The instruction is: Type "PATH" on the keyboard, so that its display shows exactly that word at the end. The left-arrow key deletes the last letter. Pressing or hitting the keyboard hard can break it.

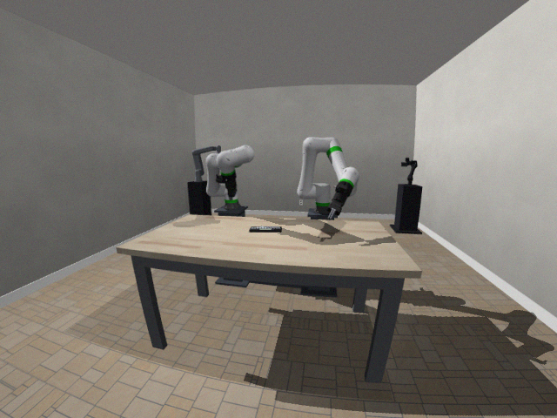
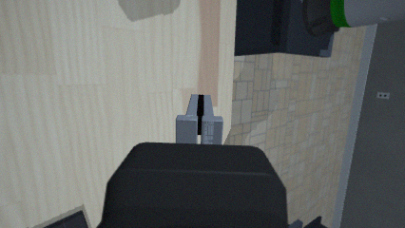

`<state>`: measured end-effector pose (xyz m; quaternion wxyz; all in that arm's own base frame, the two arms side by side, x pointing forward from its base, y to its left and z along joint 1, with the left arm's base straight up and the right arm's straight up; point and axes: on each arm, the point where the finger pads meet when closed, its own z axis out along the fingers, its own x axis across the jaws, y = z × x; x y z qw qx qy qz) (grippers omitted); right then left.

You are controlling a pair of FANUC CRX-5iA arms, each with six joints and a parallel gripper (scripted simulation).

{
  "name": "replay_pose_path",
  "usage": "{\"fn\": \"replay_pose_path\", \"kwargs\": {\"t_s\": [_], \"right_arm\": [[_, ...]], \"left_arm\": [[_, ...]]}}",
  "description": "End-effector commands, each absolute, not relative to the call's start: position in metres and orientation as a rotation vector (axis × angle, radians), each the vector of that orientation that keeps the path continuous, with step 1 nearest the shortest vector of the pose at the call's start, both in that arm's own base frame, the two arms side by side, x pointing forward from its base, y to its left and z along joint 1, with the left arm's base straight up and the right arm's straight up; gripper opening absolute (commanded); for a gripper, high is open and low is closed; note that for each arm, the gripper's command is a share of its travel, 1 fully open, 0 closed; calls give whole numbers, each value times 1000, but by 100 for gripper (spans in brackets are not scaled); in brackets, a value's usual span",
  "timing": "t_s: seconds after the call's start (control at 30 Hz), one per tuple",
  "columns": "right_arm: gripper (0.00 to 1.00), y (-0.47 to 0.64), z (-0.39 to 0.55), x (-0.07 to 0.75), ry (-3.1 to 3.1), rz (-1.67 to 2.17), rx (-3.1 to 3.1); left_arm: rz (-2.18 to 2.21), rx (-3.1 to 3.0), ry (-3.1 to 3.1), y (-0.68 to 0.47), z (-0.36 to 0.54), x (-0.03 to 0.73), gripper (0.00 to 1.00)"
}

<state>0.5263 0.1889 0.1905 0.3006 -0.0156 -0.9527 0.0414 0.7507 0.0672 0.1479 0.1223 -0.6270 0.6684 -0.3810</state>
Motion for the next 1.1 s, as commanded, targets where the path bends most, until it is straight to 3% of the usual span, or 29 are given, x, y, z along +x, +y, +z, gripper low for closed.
{"fn": "replay_pose_path", "kwargs": {"t_s": [0.0,0.53,0.57,1.07], "right_arm": [[17,189,192,527,-2531,109,-41],[17,189,192,527,-2531,109,-41],[0,189,192,527,-2531,110,-42],[0,221,158,548,-2705,242,-569]], "left_arm": [[-1113,-1828,1949,67,149,751,17],[-1113,-1828,1949,67,149,751,17],[-1113,-1828,1949,67,149,751,100],[-1052,-1650,2028,109,172,741,100]]}}
